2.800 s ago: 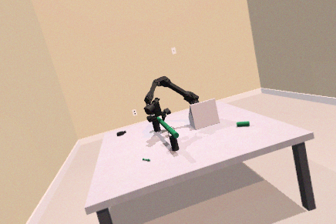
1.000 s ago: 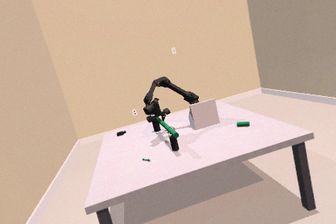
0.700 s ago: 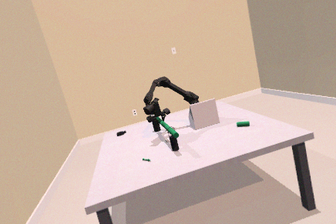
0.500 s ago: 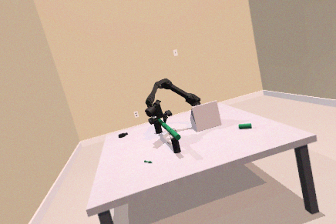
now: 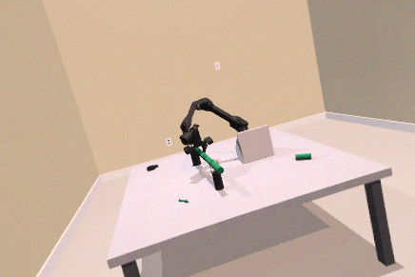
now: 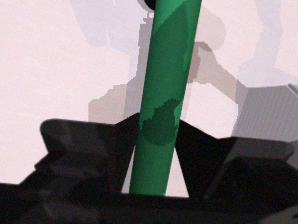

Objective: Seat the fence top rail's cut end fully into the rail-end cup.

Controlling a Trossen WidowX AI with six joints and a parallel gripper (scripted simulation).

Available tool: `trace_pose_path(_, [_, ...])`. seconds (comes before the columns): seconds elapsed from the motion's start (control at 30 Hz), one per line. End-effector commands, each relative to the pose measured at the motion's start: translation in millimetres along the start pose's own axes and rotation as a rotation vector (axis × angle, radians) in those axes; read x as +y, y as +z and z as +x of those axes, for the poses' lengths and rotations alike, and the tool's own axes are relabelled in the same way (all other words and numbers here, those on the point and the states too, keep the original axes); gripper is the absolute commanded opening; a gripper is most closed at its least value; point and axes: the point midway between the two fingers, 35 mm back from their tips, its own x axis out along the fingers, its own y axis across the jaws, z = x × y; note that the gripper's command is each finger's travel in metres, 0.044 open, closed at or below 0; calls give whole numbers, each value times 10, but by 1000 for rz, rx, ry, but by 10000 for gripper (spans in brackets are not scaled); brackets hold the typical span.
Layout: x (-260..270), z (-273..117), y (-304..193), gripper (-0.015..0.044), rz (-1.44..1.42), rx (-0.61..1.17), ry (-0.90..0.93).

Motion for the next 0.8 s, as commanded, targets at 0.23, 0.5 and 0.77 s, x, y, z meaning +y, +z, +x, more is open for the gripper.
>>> trace_pose_path(0.23, [0, 0, 0, 0, 0, 0, 0])
trace_pose_path(0.5, [0, -2, 1, 0, 0, -1, 0])
trace_pose_path(0.77, [1, -13, 8, 0, -1, -5, 0])
